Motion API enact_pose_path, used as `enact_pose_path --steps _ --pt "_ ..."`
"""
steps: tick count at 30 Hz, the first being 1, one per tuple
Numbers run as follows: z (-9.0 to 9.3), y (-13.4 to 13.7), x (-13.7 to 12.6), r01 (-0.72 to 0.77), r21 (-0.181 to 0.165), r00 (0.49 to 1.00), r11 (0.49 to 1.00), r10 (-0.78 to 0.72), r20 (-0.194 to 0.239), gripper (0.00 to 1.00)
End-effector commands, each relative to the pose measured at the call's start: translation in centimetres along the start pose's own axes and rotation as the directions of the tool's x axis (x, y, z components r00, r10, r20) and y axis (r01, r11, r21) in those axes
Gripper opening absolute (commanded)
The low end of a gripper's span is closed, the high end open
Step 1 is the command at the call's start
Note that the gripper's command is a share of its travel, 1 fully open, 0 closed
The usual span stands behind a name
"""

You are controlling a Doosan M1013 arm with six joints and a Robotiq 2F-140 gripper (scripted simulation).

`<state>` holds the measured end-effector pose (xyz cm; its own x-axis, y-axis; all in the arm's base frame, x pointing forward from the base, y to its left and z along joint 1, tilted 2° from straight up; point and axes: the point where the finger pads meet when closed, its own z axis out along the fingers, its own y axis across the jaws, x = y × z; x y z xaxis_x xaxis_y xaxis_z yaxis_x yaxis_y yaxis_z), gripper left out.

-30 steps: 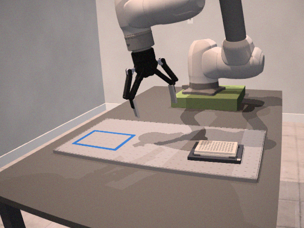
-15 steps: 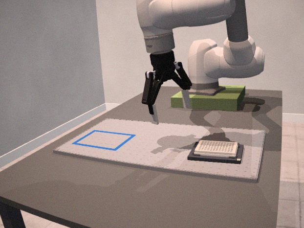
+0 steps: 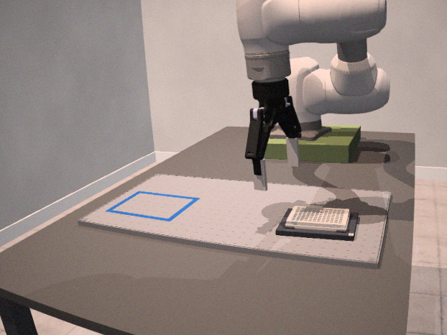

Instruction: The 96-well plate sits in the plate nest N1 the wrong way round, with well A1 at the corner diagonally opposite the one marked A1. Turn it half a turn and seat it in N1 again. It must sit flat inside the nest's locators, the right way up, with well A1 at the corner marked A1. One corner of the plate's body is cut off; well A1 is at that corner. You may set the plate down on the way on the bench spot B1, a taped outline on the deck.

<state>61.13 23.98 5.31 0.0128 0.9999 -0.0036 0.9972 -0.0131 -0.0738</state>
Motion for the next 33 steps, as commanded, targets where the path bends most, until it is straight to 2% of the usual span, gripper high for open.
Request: enact_pose_path --steps 1,7,12,17,33 --pt "0.2 0.0 1.5 0.088 -0.016 0.996 0.996 -0.087 0.011 1.0" --pt "0.5 -0.2 3.9 0.094 -0.017 0.996 0.995 -0.094 0.012 1.0" --pt "0.9 -0.5 6.4 0.254 -0.044 0.967 0.966 -0.253 0.037 1.0" --pt "1.2 -0.8 8.8 0.261 -0.045 0.965 0.964 -0.259 0.038 1.0" --pt "1.4 -0.9 9.1 0.261 -0.045 0.965 0.964 -0.259 0.038 1.0"
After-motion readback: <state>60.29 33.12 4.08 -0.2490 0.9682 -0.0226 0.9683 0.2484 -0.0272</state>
